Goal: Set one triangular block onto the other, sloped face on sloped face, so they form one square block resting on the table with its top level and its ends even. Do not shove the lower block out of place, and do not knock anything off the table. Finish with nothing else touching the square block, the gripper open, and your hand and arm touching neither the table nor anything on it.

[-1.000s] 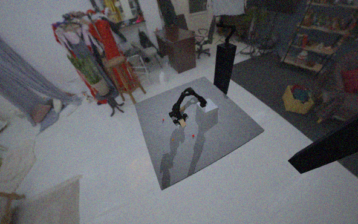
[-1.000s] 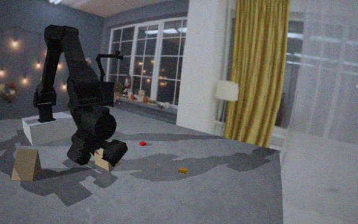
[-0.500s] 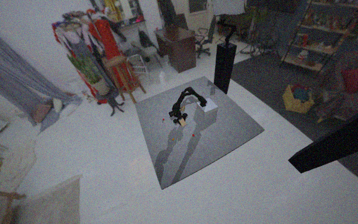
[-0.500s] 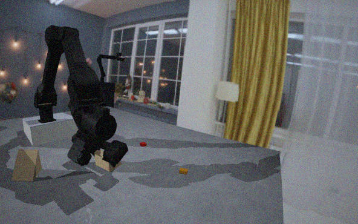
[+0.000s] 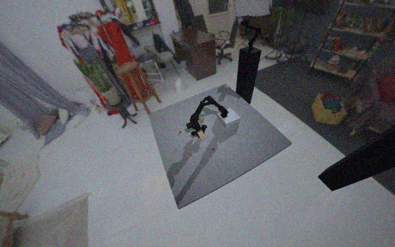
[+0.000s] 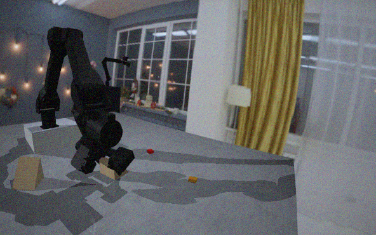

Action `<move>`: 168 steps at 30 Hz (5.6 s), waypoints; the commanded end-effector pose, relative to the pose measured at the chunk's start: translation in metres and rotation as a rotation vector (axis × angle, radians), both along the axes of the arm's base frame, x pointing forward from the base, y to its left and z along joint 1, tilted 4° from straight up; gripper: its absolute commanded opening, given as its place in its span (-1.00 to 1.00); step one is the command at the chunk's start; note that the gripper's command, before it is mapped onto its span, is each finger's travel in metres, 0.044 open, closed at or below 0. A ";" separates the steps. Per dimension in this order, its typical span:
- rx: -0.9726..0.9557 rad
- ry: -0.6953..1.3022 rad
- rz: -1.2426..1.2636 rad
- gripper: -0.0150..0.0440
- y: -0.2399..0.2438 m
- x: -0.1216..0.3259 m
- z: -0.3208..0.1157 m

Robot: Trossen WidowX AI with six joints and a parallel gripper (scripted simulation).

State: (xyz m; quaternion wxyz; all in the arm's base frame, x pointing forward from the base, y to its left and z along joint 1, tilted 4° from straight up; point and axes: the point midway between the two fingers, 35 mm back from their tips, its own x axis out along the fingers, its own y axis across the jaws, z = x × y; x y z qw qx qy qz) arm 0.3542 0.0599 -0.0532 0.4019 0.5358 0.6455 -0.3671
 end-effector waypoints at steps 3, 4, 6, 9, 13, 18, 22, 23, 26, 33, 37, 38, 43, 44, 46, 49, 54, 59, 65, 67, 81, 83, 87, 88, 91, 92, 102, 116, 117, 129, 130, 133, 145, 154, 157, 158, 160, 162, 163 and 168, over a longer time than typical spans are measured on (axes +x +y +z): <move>0.000 -0.005 0.000 -0.49 0.000 0.001 0.002; 0.000 -0.005 0.000 -0.49 0.000 0.001 0.002; -0.013 -0.002 0.001 -0.49 0.001 0.000 0.001; -0.090 -0.014 0.005 -0.49 0.004 -0.001 0.005; -0.191 -0.029 0.010 -0.49 0.010 -0.001 0.010; -0.318 -0.049 0.016 -0.49 0.017 -0.002 0.015; -0.419 -0.065 0.021 -0.49 0.024 -0.003 0.019; -0.445 -0.069 0.022 -0.49 0.026 -0.003 0.020; -0.521 -0.081 0.026 -0.49 0.031 -0.004 0.022; -0.698 -0.108 0.034 -0.49 0.043 -0.006 0.026; -0.799 -0.123 0.039 -0.49 0.051 -0.007 0.027; -0.824 -0.127 0.040 -0.49 0.052 -0.007 0.028; -0.951 -0.147 0.047 -0.49 0.062 -0.009 0.028; -0.977 -0.151 0.048 -0.49 0.064 -0.009 0.028; -1.028 -0.159 0.050 -0.49 0.067 -0.010 0.027; -1.104 -0.170 0.054 -0.49 0.073 -0.011 0.027; -1.214 -0.187 0.059 -0.49 0.080 -0.012 0.025; -1.216 -0.176 0.062 -0.31 0.080 -0.014 0.024; -1.216 -0.176 0.062 0.22 0.080 -0.014 0.024; -1.216 -0.176 0.062 0.40 0.080 -0.014 0.024; -1.216 -0.176 0.062 1.00 0.080 -0.014 0.024; -1.216 -0.176 0.062 1.00 0.080 -0.014 0.024; -1.217 -0.178 0.081 1.00 0.081 -0.010 0.060; -1.217 -0.180 0.091 1.00 0.081 -0.009 0.078; -1.219 -0.182 0.114 1.00 0.079 -0.009 0.121; -1.219 -0.182 0.116 1.00 0.079 -0.009 0.124; -0.842 0.150 0.100 1.00 0.044 -0.020 0.078; 0.345 0.053 -0.010 1.00 -0.006 0.002 0.065; 0.345 0.053 -0.010 1.00 -0.006 0.002 0.065; 0.344 0.053 -0.011 1.00 0.005 0.002 0.052; 0.344 0.053 -0.011 1.00 0.013 0.001 0.044; 0.345 0.053 -0.011 1.00 0.036 -0.003 0.020; 0.345 0.055 0.000 0.91 0.062 -0.012 -0.005; 0.345 0.055 0.000 0.44 0.062 -0.012 -0.005; 0.345 0.055 0.000 0.37 0.062 -0.012 -0.005; 0.345 0.055 0.000 0.35 0.062 -0.012 -0.005; 0.345 0.055 0.000 0.17 0.062 -0.012 -0.005; 0.345 0.055 0.000 0.00 0.062 -0.012 -0.005; 0.345 0.055 0.000 -0.09 0.062 -0.012 -0.002; 0.345 0.055 0.000 -0.49 0.063 -0.009 0.019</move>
